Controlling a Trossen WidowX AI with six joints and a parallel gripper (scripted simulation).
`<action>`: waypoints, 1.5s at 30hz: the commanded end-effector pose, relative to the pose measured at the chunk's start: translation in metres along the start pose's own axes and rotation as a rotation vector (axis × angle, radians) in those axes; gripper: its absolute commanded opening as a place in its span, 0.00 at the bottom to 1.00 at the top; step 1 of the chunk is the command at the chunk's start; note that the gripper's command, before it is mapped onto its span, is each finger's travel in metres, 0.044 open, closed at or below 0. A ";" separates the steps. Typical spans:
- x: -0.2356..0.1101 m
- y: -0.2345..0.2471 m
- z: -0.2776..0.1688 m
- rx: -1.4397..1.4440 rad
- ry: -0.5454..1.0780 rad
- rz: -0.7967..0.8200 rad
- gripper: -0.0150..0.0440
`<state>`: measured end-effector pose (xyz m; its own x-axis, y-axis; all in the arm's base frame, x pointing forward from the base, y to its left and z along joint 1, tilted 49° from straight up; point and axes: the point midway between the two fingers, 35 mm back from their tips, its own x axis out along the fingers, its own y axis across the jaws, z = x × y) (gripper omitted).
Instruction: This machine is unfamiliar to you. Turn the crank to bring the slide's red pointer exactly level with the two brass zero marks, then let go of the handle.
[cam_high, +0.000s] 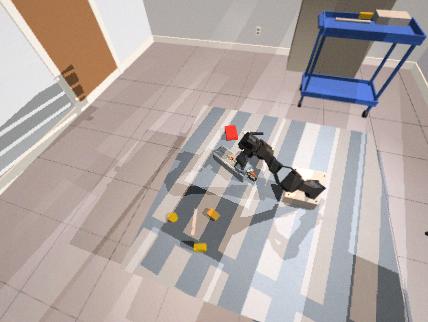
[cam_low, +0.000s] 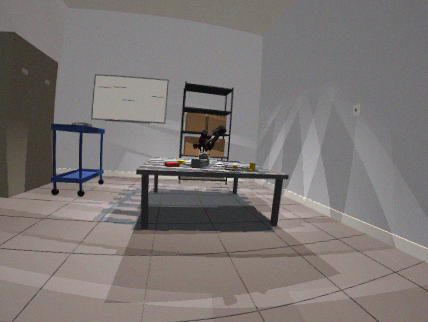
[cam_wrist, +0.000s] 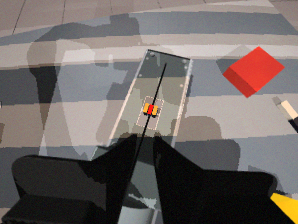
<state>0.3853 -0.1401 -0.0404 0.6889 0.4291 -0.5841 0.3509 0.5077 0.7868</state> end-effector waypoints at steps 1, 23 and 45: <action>0.000 0.000 0.000 0.000 0.000 0.000 0.25; 0.000 0.000 0.000 0.000 0.000 0.001 0.48; 0.000 0.000 0.000 0.000 0.000 0.001 0.60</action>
<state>0.3853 -0.1400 -0.0402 0.6892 0.4298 -0.5833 0.3504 0.5070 0.7875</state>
